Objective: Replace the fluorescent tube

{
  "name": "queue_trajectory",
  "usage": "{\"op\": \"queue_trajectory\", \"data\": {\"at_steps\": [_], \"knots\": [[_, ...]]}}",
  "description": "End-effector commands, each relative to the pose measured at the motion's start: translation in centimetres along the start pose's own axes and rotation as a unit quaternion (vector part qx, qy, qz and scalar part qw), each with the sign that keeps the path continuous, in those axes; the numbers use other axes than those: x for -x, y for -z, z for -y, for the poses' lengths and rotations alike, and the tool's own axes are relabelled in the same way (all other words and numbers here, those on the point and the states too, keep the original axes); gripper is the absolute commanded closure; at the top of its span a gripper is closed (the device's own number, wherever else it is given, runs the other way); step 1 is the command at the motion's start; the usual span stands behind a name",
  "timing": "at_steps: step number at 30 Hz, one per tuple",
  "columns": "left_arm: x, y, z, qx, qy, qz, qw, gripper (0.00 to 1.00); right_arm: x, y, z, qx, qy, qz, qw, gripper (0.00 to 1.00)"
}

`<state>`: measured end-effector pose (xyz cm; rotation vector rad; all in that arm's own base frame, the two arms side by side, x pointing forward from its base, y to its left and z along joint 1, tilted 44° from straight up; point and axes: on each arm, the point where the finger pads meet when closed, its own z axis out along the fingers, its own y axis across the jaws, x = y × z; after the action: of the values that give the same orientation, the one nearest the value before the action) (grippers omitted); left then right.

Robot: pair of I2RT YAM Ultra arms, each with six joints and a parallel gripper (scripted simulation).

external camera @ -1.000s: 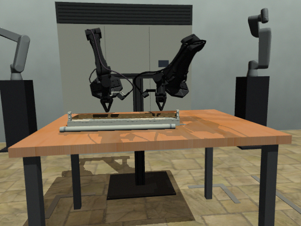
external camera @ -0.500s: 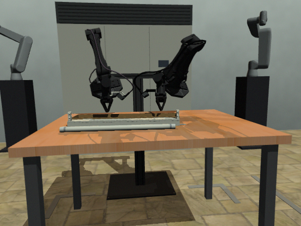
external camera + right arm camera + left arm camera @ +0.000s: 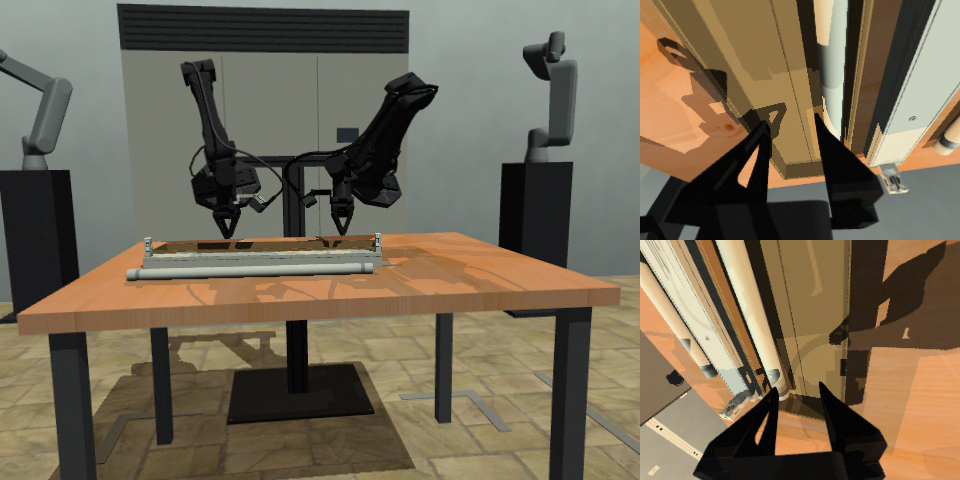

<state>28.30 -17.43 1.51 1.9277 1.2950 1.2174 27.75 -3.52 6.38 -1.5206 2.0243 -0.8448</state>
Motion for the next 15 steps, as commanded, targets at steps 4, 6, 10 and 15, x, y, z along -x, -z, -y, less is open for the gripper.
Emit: {"op": "queue_trajectory", "data": {"at_steps": [4,6,10,15], "knots": [[0.7,-0.4,-0.4,-0.004,0.003,0.005,1.0,0.51,0.1,-0.1,0.9,0.001,-0.031,0.004,1.0,0.51],[0.7,-0.4,-0.4,-0.004,0.003,0.005,1.0,0.51,0.1,-0.1,0.9,0.001,-0.031,0.004,1.0,0.51],[1.2,-0.7,-1.0,-0.006,-0.01,0.006,1.0,0.51,0.2,0.0,1.4,0.005,-0.097,0.007,0.995,0.51],[1.9,-1.7,-2.6,-0.013,-0.008,0.001,1.0,0.51,0.2,0.0,3.6,0.003,-0.246,0.011,0.969,0.51]]}}
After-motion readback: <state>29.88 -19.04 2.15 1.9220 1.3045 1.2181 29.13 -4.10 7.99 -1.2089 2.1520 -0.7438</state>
